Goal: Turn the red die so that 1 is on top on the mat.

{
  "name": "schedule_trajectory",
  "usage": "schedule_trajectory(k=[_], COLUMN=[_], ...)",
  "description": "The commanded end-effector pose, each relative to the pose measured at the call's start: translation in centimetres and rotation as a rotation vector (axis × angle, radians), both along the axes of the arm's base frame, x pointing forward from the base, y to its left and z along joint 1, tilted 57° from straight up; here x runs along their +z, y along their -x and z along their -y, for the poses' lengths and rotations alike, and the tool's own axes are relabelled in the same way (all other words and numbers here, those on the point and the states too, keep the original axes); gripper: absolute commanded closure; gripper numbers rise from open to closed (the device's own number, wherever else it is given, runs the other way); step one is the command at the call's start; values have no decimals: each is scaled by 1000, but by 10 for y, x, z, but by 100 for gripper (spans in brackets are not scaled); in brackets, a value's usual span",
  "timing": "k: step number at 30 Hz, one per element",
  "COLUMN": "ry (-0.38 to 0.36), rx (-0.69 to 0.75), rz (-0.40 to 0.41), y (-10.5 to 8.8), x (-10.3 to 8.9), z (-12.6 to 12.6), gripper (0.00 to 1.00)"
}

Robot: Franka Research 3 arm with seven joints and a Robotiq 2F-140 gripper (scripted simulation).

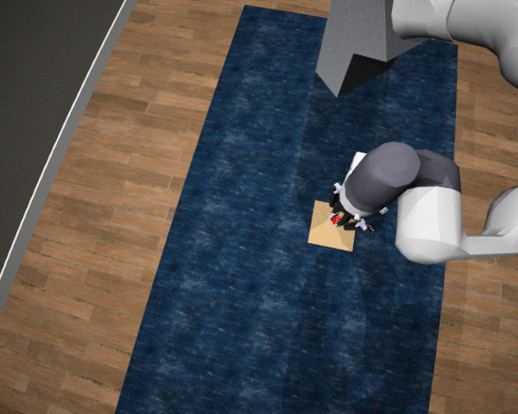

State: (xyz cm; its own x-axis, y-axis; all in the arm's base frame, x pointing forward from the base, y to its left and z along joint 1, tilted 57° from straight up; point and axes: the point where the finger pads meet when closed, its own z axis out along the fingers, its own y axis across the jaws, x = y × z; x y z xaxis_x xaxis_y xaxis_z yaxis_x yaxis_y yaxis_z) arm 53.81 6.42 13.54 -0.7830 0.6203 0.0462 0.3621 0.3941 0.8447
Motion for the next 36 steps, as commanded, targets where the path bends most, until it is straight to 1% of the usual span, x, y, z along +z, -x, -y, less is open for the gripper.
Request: schedule_trajectory(k=[1, 4, 5, 6, 8, 15, 18, 21, 25, 29, 32, 34, 36], ry=[-72, -101, -102, -119, -128, -124, -104, -71, -1, 30, 33, 78, 93], rx=[-98, -127, -128, -145, -154, -164, -196, -256, -374, -425, -431, -507, -532], rz=[-120, -159, -160, -182, -194, -193, -182, -159, -114, -95, -93, -63, -53], y=[3, 5, 5, 6, 7, 7, 7, 8, 9, 9, 9, 10, 11], x=[-1, 0, 0, 1, 1, 1, 0, 1, 1, 1, 1, 1, 1], z=[1, -2, -2, -4, -5, -5, -6, -8, -11, -13, -13, -15, -16], gripper=[91, 91, 91, 91, 91, 91, 91, 91, 91, 91, 91, 91, 91])
